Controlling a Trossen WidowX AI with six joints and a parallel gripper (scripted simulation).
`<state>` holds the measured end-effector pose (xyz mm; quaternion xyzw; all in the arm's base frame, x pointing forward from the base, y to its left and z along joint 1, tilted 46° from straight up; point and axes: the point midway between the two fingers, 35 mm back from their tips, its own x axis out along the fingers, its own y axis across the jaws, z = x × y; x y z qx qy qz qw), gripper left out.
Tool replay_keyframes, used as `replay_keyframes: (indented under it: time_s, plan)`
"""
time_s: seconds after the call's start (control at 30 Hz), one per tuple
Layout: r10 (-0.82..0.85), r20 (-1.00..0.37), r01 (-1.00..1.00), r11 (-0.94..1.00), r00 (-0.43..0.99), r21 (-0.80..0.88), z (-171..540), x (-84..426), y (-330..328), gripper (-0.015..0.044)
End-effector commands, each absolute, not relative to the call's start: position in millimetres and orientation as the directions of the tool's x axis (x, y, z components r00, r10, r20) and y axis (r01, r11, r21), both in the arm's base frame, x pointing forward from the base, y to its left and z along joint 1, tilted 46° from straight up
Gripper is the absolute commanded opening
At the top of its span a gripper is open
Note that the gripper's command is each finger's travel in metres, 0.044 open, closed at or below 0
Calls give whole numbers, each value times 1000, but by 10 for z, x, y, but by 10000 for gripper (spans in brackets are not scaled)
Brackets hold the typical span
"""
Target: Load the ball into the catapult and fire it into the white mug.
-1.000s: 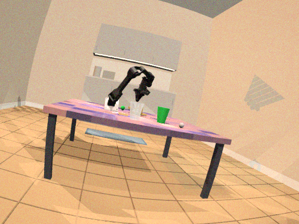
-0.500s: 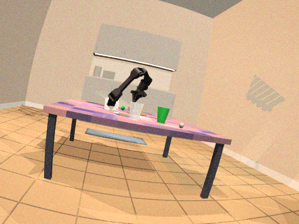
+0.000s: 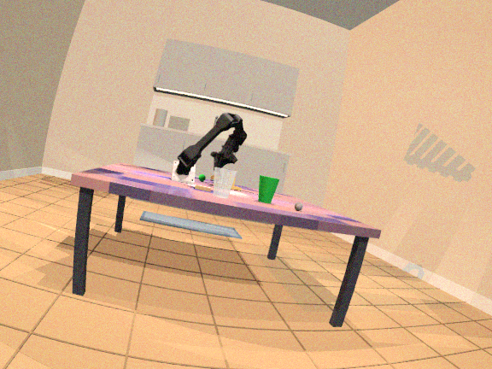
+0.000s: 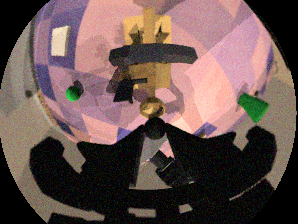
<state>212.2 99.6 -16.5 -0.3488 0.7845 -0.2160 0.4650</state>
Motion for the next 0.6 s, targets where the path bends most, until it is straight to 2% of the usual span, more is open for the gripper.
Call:
replay_keyframes:
  time_s: [0.0,0.57]
  plan:
    - [-752,-571,-353,658,-328,-665,-233,2107,930,0]
    - [-750,-573,-348,661,-329,-665,-305,2106,868,0]
